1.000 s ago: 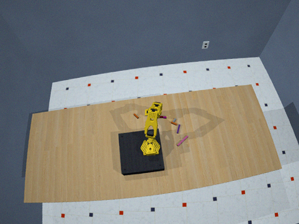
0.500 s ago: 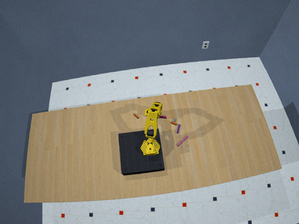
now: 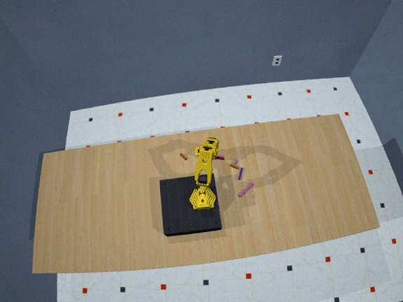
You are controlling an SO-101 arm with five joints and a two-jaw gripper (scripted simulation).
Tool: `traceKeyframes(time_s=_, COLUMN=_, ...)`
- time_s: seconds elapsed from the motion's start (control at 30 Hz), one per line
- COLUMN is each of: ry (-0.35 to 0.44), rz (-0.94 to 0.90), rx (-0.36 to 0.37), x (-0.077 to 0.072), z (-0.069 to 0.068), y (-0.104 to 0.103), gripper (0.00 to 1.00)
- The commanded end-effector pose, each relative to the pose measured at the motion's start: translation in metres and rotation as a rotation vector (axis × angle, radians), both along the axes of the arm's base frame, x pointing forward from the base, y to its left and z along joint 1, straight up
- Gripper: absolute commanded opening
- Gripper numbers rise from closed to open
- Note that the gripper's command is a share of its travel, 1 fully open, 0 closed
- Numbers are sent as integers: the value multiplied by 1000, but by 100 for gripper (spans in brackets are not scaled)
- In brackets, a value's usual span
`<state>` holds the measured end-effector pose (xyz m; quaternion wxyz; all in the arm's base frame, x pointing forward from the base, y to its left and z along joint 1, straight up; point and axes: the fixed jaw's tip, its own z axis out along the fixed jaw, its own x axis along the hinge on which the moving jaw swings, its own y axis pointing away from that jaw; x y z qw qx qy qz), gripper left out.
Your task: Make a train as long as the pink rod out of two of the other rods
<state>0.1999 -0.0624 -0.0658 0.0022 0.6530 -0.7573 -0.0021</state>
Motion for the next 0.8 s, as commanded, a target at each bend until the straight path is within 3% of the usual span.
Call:
traceKeyframes(time_s=0.0, ry=10, rz=1, rx=5, x=-3, z=-2, y=0, gripper=0)
traceKeyframes(time_s=0.77, ry=14, rz=1, rx=6, x=-4, z=-2, y=0, gripper=2)
